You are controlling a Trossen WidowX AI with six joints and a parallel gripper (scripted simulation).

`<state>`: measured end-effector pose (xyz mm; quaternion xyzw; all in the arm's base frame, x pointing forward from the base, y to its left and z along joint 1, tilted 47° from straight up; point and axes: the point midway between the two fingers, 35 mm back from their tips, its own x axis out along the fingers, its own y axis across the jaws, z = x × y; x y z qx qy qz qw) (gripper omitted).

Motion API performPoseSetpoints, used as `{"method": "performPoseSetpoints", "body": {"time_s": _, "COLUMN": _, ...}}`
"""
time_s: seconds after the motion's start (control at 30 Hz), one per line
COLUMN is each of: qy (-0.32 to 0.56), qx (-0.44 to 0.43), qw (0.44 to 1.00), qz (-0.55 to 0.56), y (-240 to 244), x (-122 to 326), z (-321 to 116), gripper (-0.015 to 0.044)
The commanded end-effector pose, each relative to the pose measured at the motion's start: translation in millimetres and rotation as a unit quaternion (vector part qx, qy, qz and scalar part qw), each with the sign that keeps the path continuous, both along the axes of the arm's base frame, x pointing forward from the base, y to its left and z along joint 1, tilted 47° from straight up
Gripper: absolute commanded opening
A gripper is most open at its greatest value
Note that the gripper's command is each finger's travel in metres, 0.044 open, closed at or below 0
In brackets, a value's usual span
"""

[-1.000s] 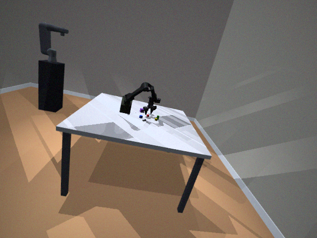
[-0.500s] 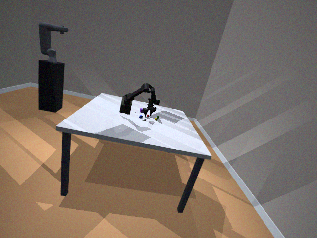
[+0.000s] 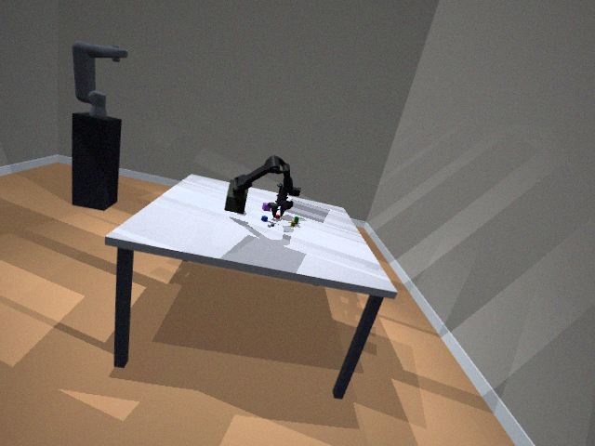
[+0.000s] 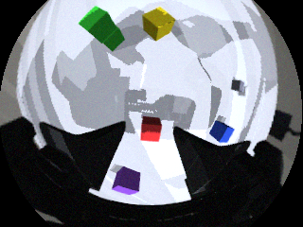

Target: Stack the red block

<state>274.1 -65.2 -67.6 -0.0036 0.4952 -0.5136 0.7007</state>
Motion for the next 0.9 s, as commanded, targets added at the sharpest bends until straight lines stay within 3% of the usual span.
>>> {"method": "performPoseSetpoints", "body": {"time_s": 0.0, "qy": 0.001, "qx": -0.003, "qw": 1.000, "qz": 0.003, "y": -0.4, "x": 0.3, "z": 0.4, "gripper": 0.0230}}
{"method": "performPoseSetpoints", "body": {"time_s": 0.17, "qy": 0.001, "qx": -0.003, "qw": 1.000, "qz": 0.003, "y": -0.4, "x": 0.3, "z": 0.4, "gripper": 0.0099}}
{"method": "performPoseSetpoints", "body": {"time_s": 0.43, "qy": 0.001, "qx": -0.003, "qw": 1.000, "qz": 0.003, "y": -0.4, "x": 0.3, "z": 0.4, "gripper": 0.0045}}
{"method": "performPoseSetpoints", "body": {"time_s": 0.5, "qy": 0.001, "qx": -0.002, "qw": 1.000, "qz": 0.003, "y": 1.7, "x": 0.5, "z": 2.2, "gripper": 0.0000}}
{"method": "performPoseSetpoints", "body": {"time_s": 0.87, "qy": 0.001, "qx": -0.001, "qw": 1.000, "qz": 0.003, "y": 35.6, "x": 1.5, "z": 32.7, "gripper": 0.0000}}
